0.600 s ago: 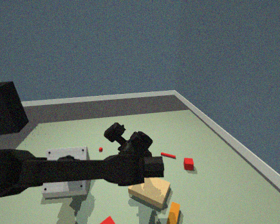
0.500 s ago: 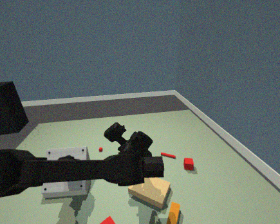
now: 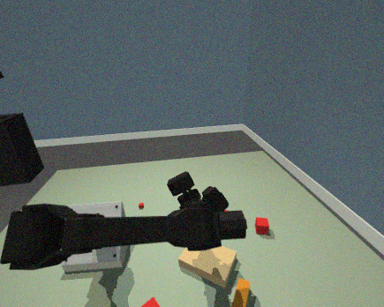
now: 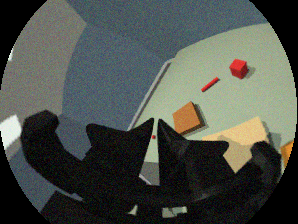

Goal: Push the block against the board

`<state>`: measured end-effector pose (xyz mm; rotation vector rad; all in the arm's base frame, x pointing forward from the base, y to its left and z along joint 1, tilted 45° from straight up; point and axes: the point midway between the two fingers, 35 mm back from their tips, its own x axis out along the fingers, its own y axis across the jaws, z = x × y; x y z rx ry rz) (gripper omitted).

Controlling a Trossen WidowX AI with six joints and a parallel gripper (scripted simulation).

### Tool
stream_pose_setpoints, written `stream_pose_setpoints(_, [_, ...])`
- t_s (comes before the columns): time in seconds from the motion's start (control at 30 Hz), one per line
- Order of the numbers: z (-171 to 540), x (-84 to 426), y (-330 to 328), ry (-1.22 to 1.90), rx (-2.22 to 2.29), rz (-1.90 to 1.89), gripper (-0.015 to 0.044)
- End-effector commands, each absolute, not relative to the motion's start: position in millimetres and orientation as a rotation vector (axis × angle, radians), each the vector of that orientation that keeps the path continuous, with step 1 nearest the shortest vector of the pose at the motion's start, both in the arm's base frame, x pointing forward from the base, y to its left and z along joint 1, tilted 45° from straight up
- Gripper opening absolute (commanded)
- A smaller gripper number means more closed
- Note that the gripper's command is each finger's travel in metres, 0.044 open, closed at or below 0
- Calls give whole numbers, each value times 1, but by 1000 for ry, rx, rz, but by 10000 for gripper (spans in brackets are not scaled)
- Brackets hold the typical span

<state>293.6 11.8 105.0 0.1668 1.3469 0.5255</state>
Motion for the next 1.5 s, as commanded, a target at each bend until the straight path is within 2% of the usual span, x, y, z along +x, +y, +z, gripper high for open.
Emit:
stream_pose_setpoints(0.0, [98,303,-1,1418,162,403,0])
stream_pose_setpoints(0.73, [69,355,-79,1561,90,-405,0])
stream_pose_setpoints(1.47, [71,410,-140,1233,-51,-1124,0])
